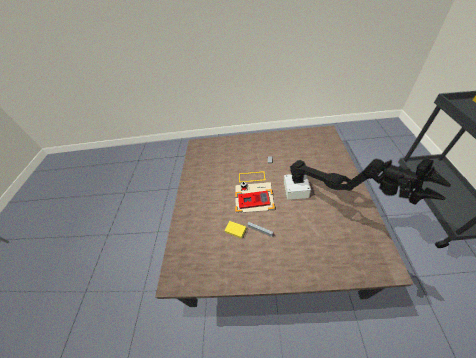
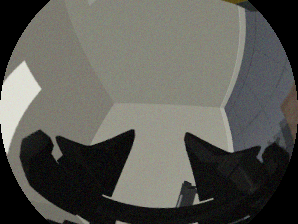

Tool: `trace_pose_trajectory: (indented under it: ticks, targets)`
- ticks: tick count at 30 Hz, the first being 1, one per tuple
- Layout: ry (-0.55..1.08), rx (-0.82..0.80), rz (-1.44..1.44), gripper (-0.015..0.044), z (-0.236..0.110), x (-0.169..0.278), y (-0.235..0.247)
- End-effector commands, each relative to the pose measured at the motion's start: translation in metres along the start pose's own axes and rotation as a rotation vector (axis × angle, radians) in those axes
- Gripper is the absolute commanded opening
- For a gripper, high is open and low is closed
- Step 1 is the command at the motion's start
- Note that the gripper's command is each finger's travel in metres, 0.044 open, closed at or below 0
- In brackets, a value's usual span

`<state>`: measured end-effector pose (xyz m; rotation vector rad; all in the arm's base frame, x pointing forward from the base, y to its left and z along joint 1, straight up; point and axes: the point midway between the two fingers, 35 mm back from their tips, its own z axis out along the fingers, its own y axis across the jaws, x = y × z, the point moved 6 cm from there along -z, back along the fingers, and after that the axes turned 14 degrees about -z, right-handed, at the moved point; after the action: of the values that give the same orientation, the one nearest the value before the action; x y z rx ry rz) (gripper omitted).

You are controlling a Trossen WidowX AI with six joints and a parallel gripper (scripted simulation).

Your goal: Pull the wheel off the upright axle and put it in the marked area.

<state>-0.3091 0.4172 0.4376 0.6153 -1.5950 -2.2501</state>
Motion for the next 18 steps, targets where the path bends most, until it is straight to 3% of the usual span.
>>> trace_pose_trajectory:
  ticks: [1,12,18]
  targets:
    - [-0.004,-0.170,0.123,0.0300,-0.021,-0.002,0.062]
    - [0.059,-0.546,0.403,0.0300,-0.088,-0.011,0.180]
    - [0.062,-0.734,0.472,0.0300,-0.124,-0.021,0.219]
